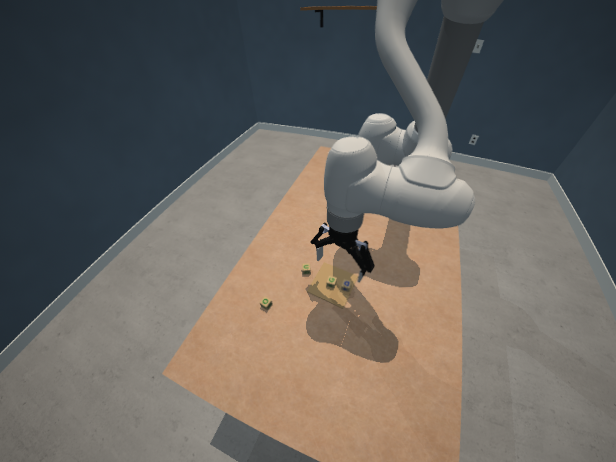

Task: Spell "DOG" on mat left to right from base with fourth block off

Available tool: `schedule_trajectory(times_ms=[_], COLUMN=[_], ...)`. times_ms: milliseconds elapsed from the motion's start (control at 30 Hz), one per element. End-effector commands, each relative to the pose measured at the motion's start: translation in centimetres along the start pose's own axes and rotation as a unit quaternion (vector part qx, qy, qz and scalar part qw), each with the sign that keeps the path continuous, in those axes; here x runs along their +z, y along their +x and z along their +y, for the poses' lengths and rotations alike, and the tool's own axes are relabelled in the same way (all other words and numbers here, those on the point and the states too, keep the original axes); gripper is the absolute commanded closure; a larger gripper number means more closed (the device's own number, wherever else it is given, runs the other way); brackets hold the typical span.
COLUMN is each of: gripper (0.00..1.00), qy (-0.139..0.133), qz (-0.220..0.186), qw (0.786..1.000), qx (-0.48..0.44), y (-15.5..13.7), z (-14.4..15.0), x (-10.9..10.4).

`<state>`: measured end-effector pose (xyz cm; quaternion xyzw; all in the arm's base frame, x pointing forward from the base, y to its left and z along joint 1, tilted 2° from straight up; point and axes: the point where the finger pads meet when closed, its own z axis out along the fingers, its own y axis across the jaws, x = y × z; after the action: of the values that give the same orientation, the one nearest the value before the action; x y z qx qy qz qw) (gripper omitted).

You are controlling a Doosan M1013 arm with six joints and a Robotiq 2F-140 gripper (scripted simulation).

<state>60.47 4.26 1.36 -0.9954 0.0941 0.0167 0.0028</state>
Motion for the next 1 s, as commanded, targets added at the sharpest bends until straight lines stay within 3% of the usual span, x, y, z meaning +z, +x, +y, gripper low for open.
schedule_trajectory(times_ms=[0, 167, 200, 733, 767, 967], gripper=[0.00, 0.00, 0.00, 0.00, 0.00, 0.00], qy=[-0.004, -0.004, -0.004, -0.004, -0.004, -0.004], qz=[0.001, 0.001, 0.001, 0.002, 0.002, 0.003], qw=[0.998, 0.994, 0.988, 0.938, 0.924, 0.888], qx=[0.069, 0.113, 0.156, 0.347, 0.383, 0.460], y=[0.1, 0.1, 0.2, 0.4, 0.4, 0.5], z=[0.2, 0.4, 0.5, 1.2, 1.3, 1.6], x=[0.0, 0.0, 0.0, 0.0, 0.0, 0.0])
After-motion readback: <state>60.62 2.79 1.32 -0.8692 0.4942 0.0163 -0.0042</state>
